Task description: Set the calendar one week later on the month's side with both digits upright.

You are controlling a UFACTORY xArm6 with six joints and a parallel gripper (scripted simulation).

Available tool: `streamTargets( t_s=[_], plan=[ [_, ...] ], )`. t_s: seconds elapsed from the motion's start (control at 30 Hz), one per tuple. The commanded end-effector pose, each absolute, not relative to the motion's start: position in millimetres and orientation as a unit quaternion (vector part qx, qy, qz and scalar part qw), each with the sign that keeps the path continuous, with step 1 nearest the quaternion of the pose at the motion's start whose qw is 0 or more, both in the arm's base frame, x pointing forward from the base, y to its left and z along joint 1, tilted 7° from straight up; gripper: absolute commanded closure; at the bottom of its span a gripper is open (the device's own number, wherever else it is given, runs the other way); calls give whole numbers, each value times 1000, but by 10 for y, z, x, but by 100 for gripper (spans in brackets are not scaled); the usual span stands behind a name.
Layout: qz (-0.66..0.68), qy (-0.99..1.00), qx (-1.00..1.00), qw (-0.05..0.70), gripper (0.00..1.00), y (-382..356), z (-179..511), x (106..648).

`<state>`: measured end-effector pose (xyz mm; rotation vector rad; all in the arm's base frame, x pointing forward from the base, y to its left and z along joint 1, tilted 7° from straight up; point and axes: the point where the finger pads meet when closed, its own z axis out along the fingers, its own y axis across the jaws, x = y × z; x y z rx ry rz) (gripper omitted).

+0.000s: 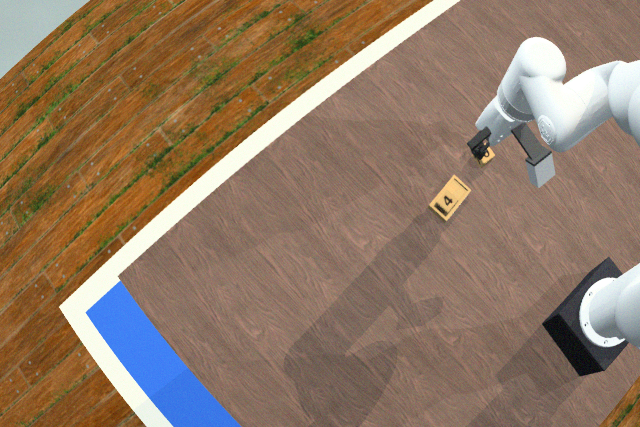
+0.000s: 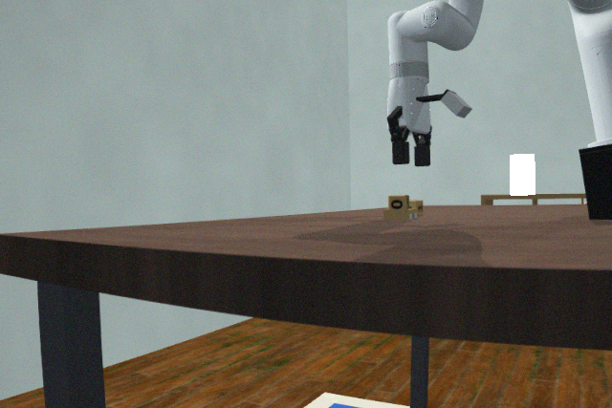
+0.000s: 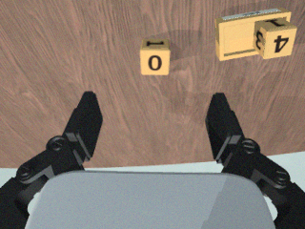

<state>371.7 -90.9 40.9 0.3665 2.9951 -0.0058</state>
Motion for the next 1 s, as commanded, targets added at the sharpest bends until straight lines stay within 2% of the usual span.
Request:
streamTargets(
  t_s=[0.0,0.07,0.1,0.97],
  plan=[
    [-2,991,121,64,0,-912,420,3729],
    [-2,991,121,64,0,-912,420,3729],
    [-2,991,121,64,53,-912,420,3729],
    [-2,991,121,64,53,-912,420,3729]
  ],
)
